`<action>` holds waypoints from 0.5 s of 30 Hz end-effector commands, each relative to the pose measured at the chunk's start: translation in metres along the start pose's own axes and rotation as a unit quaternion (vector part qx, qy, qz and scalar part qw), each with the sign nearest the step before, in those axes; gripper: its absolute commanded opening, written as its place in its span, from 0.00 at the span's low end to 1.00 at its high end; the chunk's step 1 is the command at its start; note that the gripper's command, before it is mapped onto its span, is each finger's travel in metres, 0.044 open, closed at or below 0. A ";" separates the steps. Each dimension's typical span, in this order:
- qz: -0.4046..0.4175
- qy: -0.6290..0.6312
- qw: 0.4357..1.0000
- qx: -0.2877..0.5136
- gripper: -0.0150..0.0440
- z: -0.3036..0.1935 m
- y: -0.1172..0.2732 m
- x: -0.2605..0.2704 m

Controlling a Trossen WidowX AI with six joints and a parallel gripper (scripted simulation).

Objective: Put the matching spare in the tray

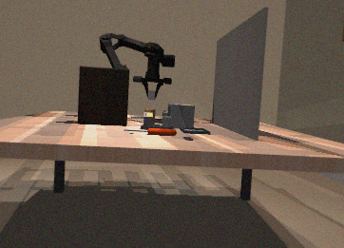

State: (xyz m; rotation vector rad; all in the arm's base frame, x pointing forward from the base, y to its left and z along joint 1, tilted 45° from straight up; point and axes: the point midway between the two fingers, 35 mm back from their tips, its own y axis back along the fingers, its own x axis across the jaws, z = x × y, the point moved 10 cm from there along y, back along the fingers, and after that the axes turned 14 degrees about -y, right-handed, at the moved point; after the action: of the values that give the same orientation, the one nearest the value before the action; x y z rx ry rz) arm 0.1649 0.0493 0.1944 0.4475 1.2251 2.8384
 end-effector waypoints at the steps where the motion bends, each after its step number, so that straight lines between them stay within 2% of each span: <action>1: -0.001 0.001 1.000 0.002 0.25 -0.001 0.015 0.000; 9: -0.001 0.003 1.000 -0.004 0.25 -0.001 0.046 0.006; 15: -0.002 0.004 1.000 -0.003 0.25 -0.002 0.051 0.001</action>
State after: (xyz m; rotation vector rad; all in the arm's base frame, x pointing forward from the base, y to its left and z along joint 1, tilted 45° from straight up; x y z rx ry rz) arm 0.1634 0.0161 0.2294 0.4289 1.2107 2.8427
